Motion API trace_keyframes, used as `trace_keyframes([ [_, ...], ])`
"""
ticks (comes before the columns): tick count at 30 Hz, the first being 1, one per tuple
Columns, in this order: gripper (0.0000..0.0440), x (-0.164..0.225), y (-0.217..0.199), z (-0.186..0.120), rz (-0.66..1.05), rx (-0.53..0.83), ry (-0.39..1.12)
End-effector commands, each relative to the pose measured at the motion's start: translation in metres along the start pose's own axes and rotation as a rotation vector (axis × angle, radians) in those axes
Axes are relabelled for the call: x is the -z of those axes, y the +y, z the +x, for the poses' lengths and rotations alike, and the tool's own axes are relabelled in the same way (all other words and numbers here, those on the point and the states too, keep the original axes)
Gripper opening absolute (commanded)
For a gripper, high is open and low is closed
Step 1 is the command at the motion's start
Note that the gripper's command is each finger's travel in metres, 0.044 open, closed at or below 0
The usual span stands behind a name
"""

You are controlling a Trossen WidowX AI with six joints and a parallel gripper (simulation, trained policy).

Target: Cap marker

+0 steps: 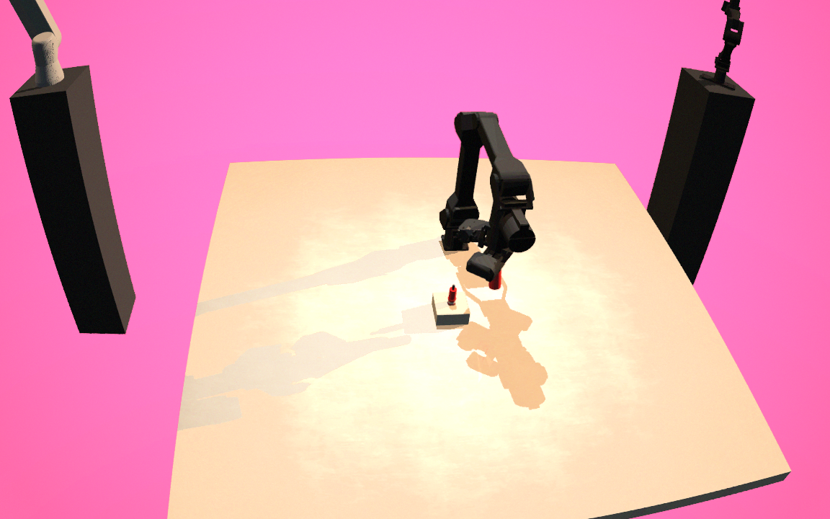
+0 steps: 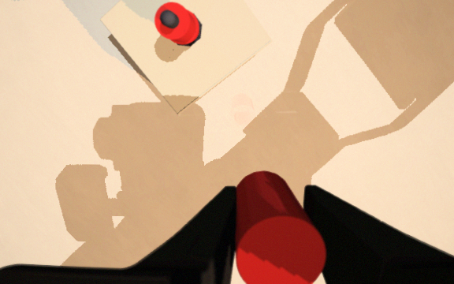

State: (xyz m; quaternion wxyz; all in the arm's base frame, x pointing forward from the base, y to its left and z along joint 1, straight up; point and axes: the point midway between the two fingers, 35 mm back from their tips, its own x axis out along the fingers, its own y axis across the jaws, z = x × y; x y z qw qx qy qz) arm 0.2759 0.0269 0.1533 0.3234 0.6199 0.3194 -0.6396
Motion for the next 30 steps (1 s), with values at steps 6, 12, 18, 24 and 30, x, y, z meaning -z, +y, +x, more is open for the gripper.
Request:
trace_keyframes([
  [6,0.0012,-0.024,0.017,-0.006,0.061,0.005,-0.007],
  [12,0.0000,-0.043,0.027,-0.009,0.110,0.013,-0.009],
  [18,0.0000,-0.062,0.034,-0.011,0.158,0.023,-0.012],
  [24,0.0000,-0.074,0.038,-0.010,0.196,0.035,-0.011],
  [30,0.0000,-0.077,0.039,-0.004,0.212,0.055,-0.009],
])
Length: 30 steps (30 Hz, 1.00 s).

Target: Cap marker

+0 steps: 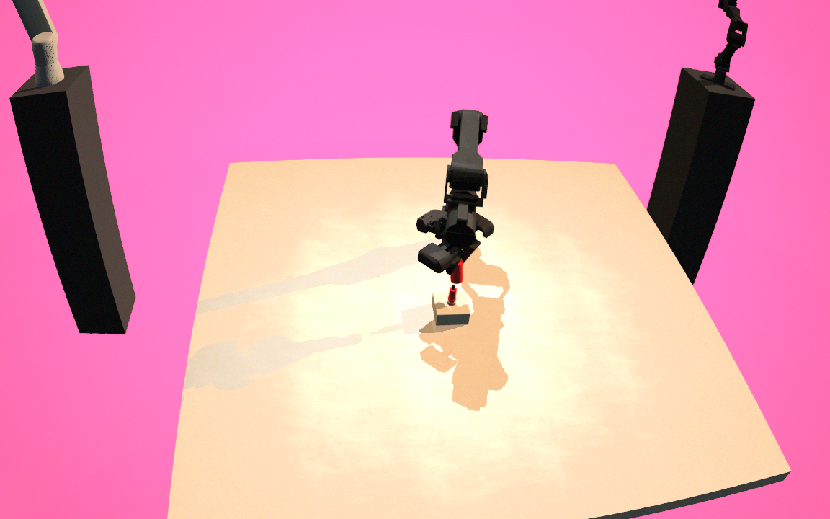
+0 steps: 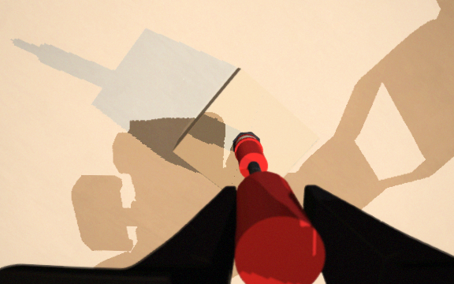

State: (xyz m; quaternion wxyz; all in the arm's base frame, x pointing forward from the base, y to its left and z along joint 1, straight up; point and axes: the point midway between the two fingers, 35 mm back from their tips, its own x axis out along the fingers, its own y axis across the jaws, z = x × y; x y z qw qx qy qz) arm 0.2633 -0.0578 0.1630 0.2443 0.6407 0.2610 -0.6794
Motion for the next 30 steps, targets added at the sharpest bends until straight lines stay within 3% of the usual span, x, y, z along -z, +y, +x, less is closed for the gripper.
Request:
trace_keyframes([
  [1,0.0000,-0.001,0.000,0.006,0.002,0.017,-0.002],
  [30,0.0000,-0.003,0.001,0.062,-0.030,0.090,-0.021],
])
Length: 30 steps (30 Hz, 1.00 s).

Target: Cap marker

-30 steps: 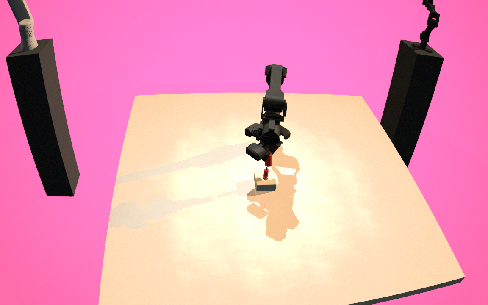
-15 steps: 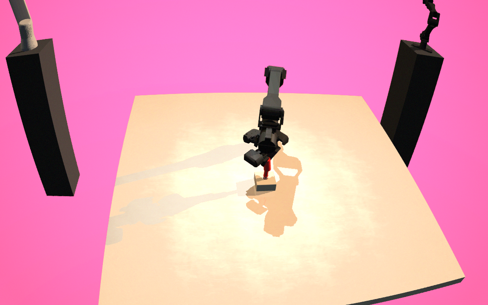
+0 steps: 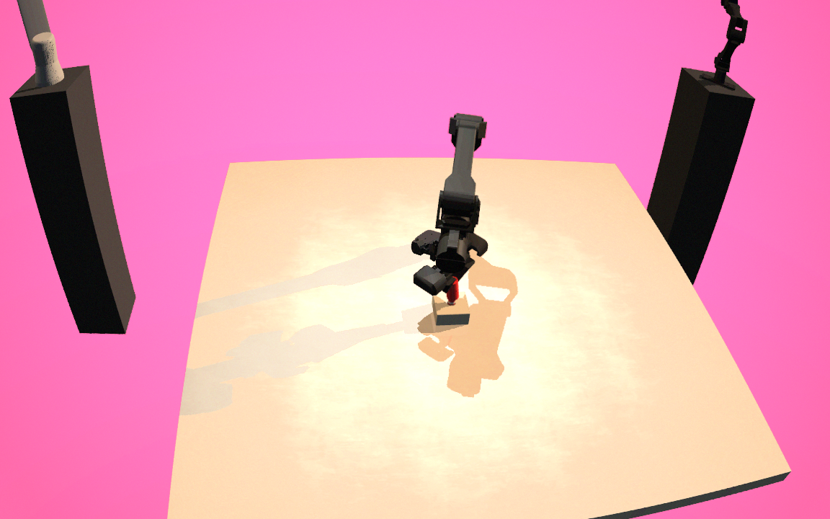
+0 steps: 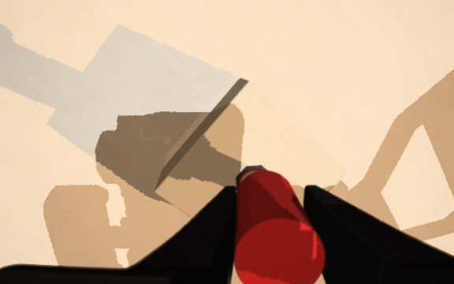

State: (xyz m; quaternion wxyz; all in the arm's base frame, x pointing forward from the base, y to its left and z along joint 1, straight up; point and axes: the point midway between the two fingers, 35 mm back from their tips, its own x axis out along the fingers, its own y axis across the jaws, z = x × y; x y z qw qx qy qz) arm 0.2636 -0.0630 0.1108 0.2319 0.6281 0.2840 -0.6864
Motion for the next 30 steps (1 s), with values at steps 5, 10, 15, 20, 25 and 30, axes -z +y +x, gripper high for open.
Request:
trace_keyframes([
  [5,0.0003,-0.002,-0.003,0.018,-0.031,0.034,-0.013],
  [10,0.0008,-0.002,-0.002,0.025,-0.046,0.036,-0.015],
  [15,0.0039,-0.002,-0.003,0.028,-0.051,0.038,-0.018],
  [20,0.0087,-0.005,-0.006,0.031,-0.056,0.055,-0.029],
  [25,0.0098,-0.006,-0.005,0.033,-0.065,0.052,-0.032],
  [30,0.0105,-0.006,-0.005,0.033,-0.071,0.050,-0.034],
])
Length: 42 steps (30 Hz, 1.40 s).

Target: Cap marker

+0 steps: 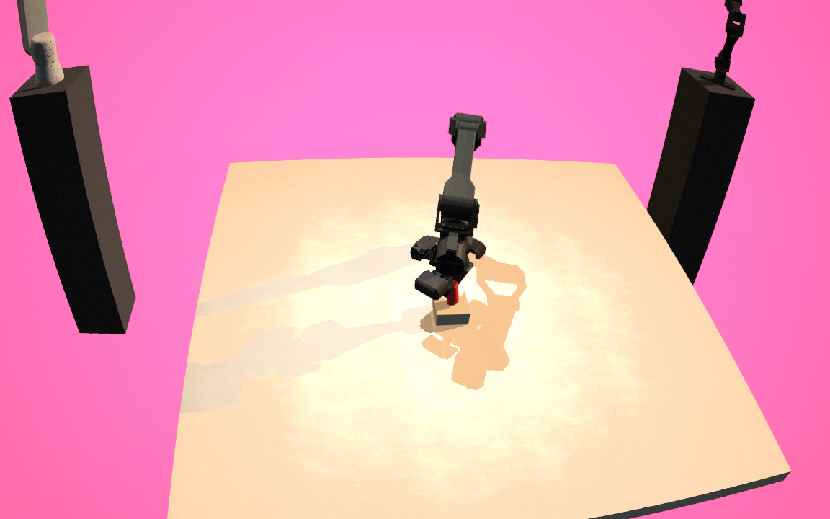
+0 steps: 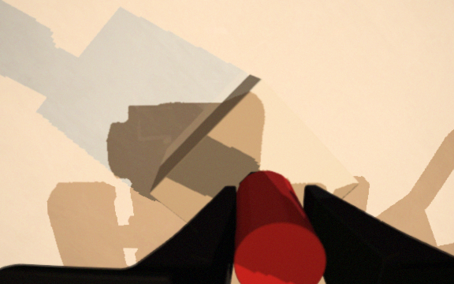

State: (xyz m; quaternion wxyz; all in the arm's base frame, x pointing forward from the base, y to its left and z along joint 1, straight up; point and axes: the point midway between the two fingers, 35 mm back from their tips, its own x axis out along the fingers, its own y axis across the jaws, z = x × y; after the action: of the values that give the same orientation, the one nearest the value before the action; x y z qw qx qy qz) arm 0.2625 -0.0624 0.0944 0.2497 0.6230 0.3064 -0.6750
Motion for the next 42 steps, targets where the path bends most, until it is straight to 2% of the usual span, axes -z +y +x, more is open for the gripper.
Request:
trace_keyframes([
  [1,0.0107,-0.006,-0.005,0.017,-0.009,0.049,-0.040],
  [23,0.0143,-0.009,-0.002,0.019,-0.038,0.031,-0.043],
  [30,0.0225,-0.014,-0.013,0.019,-0.050,0.060,-0.052],
  [39,0.0440,-0.016,-0.016,0.015,-0.067,0.025,-0.041],
  [42,0.0440,-0.015,-0.013,0.009,-0.065,-0.005,-0.030],
])
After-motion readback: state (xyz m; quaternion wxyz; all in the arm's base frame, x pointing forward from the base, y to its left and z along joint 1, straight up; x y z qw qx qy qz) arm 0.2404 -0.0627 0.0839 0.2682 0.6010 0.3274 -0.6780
